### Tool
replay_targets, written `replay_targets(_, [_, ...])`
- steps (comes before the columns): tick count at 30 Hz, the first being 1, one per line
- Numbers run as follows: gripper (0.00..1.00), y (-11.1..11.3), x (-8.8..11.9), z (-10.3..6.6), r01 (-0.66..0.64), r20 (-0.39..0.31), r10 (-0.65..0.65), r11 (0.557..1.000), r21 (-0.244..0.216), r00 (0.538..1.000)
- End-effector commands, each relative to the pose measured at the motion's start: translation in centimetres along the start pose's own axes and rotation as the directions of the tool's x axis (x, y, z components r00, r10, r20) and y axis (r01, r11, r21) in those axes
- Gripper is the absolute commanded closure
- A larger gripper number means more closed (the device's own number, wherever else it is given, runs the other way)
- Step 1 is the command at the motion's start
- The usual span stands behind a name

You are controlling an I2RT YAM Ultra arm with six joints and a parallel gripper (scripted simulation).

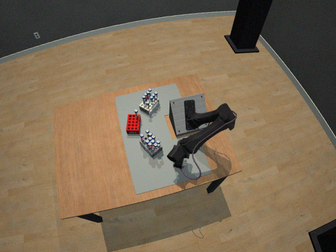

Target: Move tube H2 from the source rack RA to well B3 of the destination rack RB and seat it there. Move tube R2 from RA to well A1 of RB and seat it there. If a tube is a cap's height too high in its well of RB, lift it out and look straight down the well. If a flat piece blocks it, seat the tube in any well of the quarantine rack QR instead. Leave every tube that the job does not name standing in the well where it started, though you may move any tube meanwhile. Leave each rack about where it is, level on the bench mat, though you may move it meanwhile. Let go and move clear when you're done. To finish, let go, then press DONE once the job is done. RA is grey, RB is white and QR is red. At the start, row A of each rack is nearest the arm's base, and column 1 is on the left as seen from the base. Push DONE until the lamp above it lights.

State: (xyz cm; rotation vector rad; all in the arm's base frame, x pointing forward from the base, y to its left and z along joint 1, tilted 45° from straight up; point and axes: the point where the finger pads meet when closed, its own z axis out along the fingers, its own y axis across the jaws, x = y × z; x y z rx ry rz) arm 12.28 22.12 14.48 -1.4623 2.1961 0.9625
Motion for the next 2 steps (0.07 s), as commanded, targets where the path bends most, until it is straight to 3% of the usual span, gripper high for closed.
replay_targets(1, [1.0,-0.16,-0.13,0.58,0.004,0.012,-0.004,1.0,0.003,1.0])
replay_targets(2, [1.0,-0.19,-0.08,0.76,0.0,0.008,0.0,1.0,0.0,1.0])
